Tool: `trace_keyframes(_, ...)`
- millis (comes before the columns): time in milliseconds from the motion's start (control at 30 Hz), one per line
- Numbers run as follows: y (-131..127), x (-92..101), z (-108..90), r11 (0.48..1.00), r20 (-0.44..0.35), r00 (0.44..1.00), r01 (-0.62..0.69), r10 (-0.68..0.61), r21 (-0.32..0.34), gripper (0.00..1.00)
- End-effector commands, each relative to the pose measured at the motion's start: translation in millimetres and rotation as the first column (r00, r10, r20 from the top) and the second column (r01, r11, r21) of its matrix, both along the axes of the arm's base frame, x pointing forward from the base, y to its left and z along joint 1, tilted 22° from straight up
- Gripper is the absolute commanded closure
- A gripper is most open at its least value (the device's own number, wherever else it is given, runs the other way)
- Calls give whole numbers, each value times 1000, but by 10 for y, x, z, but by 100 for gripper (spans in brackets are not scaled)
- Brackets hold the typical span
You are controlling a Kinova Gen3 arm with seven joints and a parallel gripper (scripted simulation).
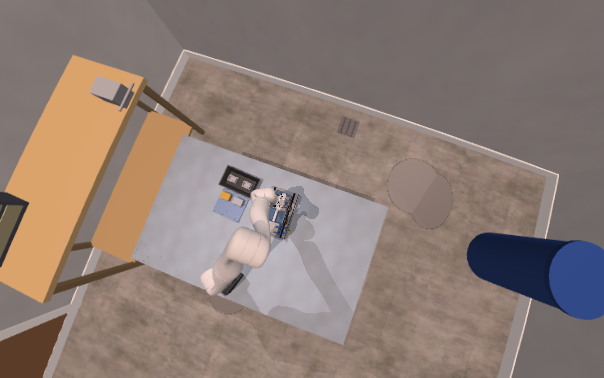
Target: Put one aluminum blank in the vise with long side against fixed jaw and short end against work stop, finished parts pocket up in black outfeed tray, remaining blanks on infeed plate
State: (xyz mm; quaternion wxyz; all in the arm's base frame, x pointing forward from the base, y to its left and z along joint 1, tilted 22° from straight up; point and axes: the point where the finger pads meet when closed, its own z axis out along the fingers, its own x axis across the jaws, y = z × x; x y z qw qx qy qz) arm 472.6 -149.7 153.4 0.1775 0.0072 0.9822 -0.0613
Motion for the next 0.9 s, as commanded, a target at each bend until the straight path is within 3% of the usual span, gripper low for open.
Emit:
trace_keyframes(0, 1, 4, 8, 1000, 2, 1000, 0, 0, -1, 100)
trace_keyframes(867, 43, 20, 9, 1000, 2, 1000, 0, 0, -1, 100)
